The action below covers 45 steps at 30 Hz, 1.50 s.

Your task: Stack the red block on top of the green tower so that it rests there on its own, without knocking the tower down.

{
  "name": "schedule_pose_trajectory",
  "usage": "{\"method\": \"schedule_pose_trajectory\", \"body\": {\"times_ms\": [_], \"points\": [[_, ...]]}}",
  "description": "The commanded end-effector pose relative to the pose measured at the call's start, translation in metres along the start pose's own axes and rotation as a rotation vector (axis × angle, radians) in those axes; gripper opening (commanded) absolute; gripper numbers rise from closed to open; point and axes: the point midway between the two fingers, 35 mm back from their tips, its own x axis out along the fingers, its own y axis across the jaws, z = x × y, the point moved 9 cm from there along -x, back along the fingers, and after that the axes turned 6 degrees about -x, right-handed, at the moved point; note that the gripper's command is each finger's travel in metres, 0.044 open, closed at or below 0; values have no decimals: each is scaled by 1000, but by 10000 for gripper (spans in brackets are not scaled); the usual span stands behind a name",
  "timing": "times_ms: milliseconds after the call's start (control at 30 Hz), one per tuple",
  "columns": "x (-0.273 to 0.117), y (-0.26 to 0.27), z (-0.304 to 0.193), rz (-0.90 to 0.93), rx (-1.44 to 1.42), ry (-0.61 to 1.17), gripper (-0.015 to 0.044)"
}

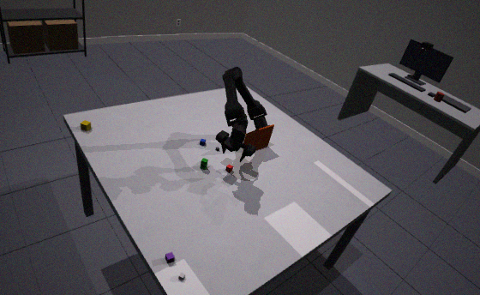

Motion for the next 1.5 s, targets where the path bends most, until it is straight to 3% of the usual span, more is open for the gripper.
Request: {"method": "schedule_pose_trajectory", "body": {"times_ms": [0,133,333,1467], "points": [[2,-1,-3,18,23,7,440],[5,-2,0,18,23,7,440],[40,-2,0,17,24,7,440],[74,-2,-2,15,24,8,440]]}}
